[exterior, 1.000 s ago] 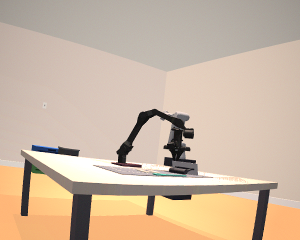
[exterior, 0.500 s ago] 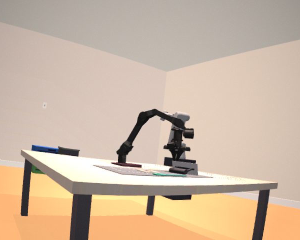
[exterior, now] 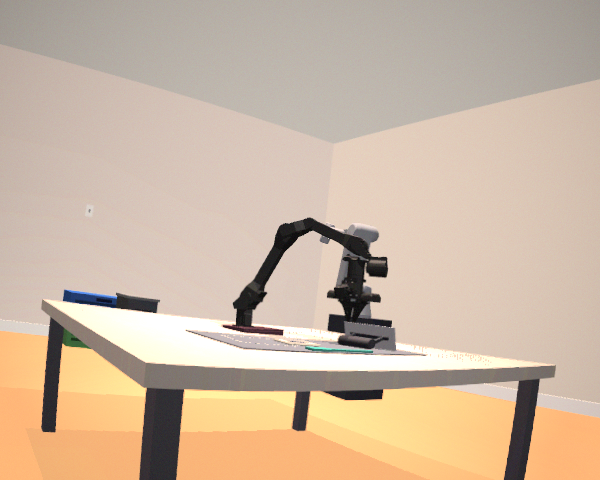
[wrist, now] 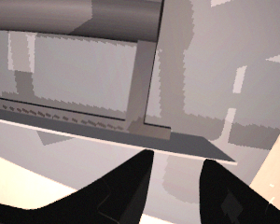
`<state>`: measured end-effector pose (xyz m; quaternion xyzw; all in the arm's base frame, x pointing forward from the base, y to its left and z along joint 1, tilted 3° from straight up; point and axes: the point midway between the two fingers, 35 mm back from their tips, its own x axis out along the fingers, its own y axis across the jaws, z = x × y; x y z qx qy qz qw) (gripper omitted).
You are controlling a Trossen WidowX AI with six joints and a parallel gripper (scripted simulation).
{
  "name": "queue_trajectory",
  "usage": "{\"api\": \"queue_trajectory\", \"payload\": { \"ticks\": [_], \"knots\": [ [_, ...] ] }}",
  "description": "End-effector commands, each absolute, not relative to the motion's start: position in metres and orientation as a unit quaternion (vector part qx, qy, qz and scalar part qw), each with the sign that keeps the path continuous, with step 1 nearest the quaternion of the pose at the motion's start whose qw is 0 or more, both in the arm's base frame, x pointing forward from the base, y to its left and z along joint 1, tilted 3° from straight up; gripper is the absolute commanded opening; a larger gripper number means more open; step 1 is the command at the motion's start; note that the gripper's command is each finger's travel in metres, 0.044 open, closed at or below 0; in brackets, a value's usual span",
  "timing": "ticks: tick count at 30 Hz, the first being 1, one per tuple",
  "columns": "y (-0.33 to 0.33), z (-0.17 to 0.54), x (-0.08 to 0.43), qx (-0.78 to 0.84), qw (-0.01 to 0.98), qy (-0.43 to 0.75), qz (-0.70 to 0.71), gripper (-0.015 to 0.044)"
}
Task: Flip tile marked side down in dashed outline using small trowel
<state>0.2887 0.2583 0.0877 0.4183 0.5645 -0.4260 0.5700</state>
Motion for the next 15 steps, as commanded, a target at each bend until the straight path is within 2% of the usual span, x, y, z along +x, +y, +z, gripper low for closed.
{"api": "queue_trajectory", "payload": {
  "ticks": [1, 15],
  "knots": [
    [0.257, 0.086, 0.288, 0.417, 0.570, 0.563, -0.429, 0.0100],
    [0.285, 0.088, 0.279, 0.417, 0.569, 0.564, -0.429, 0.0100]
  ]
}}
